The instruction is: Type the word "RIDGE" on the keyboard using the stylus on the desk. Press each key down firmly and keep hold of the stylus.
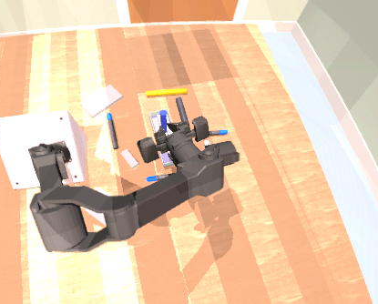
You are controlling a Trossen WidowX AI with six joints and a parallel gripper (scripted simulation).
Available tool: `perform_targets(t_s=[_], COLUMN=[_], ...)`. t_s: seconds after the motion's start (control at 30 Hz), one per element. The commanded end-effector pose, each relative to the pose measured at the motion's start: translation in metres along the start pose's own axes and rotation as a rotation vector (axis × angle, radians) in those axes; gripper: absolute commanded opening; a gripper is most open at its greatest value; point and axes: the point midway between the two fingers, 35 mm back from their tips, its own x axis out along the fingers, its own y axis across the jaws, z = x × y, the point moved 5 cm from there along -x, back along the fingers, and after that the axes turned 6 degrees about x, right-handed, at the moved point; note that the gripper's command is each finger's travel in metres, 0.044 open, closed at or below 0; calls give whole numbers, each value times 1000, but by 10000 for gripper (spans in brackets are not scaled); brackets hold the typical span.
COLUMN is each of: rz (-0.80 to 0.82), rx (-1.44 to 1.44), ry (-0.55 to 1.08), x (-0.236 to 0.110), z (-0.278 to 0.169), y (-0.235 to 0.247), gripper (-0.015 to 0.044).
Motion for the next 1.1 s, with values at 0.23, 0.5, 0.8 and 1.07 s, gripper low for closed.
perform_targets(t_s=[0.23,0.5,0.8,1.07], rz=[141,143,143,143], rx=[89,90,90,90], ry=[21,21,20,20], x=[-19,-19,-13,-2], z=[9,9,22,39], y=[-24,-25,-24,-23], gripper=[0,0,0,0])
